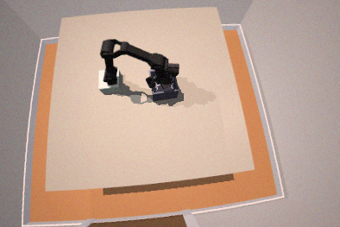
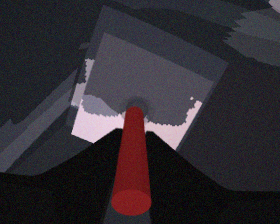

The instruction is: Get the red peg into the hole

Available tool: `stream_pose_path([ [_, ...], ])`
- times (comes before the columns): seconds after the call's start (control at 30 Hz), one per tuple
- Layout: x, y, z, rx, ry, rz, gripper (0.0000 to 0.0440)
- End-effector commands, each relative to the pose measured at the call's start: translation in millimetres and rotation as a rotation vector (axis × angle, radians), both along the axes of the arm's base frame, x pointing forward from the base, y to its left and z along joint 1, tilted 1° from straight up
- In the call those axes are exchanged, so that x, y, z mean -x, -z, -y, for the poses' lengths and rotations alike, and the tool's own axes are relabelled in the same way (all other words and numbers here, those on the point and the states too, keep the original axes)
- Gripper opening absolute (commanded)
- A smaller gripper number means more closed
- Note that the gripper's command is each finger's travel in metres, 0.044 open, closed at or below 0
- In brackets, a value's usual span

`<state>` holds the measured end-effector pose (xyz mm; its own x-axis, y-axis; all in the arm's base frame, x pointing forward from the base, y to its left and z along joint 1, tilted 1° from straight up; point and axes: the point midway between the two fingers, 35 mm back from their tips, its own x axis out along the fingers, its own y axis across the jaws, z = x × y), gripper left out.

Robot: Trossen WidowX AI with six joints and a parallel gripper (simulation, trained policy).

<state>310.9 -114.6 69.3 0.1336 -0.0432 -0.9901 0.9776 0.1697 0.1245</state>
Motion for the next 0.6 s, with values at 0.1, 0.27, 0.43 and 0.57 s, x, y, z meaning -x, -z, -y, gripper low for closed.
stream_pose_path([
  [0.1,-2,13,2,0.0,-0.028,-0.018,0.0022],
  [0.27,-4,18,2,-0.006,-0.049,-0.041,0.0109],
  [0.43,-5,10,0,-0.064,-0.045,-0.033,0.0143],
  [0.57,-9,-2,1,-0.109,-0.036,-0.008,0.0161],
])
